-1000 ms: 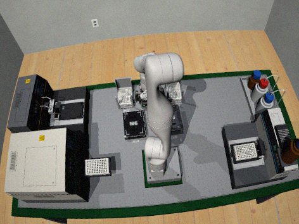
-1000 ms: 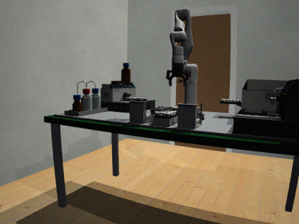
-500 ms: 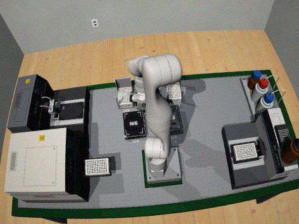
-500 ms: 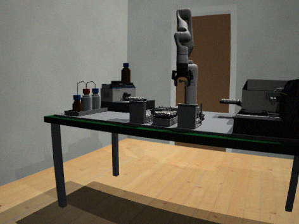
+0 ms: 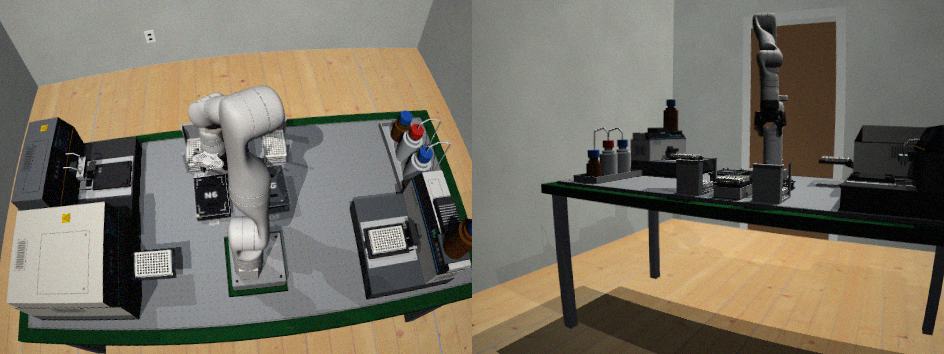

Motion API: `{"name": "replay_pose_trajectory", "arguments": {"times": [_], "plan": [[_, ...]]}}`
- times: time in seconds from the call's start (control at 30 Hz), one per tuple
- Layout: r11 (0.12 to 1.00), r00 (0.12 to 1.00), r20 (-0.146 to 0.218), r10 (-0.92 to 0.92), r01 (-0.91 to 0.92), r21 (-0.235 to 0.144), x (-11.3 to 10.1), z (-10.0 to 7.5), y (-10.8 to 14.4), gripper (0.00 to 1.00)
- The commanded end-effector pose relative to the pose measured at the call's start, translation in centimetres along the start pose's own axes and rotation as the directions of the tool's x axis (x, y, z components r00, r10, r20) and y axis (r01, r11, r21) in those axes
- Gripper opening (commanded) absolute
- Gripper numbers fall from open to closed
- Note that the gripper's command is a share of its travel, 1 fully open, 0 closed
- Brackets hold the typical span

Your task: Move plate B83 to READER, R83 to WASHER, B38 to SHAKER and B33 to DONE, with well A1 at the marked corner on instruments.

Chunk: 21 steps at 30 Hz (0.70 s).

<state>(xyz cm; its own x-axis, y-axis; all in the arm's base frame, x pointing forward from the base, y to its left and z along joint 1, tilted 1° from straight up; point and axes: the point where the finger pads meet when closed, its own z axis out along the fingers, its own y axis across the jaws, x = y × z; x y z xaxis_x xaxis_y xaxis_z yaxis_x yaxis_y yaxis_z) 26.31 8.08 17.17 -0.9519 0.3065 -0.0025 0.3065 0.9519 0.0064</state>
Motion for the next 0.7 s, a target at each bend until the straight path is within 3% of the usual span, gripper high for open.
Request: {"name": "replay_pose_trajectory", "arguments": {"times": [0.0, 0.3, 0.47, 0.67], "plan": [[1.0, 1.0, 0.009, 0.027, -0.027, 0.012, 1.2, 0.0, 1.2, 1.0], [1.0, 1.0, 0.009, 0.027, -0.027, 0.012, 2.8, 0.0, 2.7, 1.0], [0.976, 0.976, 0.011, 0.219, -0.22, 0.01, 4.0, 0.0, 3.9, 1.0], [0.976, 0.976, 0.011, 0.219, -0.22, 0.01, 5.4, 0.1, 5.3, 1.0]]}}
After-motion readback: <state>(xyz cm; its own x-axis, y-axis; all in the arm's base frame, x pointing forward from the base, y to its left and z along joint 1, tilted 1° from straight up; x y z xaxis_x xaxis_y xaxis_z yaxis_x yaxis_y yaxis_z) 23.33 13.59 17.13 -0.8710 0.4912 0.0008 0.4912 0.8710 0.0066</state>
